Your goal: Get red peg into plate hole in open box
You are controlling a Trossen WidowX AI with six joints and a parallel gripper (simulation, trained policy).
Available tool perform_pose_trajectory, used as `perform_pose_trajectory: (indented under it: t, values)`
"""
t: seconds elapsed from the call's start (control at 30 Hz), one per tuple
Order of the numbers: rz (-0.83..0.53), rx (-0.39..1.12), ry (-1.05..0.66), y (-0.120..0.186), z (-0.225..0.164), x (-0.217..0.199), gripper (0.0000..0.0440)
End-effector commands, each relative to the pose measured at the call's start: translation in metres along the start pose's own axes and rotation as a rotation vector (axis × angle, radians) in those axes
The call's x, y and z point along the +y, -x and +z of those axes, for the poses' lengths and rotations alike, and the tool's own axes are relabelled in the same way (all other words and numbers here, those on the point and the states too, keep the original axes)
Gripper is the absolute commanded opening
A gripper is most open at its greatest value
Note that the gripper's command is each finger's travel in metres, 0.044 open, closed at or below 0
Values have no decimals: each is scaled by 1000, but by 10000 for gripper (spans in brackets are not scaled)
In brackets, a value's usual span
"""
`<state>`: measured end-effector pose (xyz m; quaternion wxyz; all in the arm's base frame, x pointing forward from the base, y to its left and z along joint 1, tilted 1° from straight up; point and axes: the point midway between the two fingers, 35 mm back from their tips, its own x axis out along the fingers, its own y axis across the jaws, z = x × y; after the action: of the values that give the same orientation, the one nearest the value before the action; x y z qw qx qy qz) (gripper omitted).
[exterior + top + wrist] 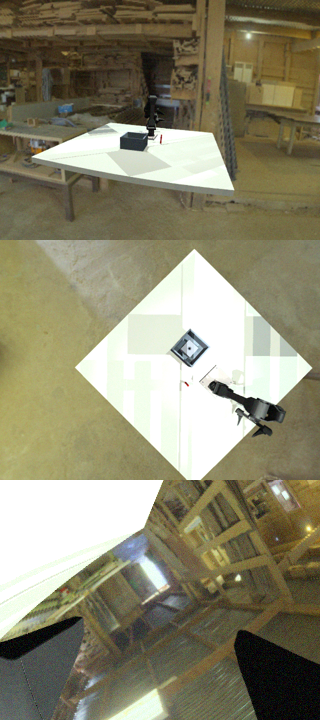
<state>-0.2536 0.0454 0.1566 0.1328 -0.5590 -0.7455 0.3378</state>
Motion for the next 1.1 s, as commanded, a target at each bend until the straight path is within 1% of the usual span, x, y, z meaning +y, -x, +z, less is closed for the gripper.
perform_pose_trajectory:
  t: [0.0,0.07,0.33,0.57,0.83,1.07]
  values:
    - [-2,-17,-3,3,2,0,419]
    - [-15,-59,-9,14,7,-1,439]
    - [-127,-287,-106,78,29,-6,440]
    - [-197,-502,-191,138,38,1,440]
    - [-235,-765,-267,205,36,21,440]
    - [-226,-1003,-306,260,23,50,440]
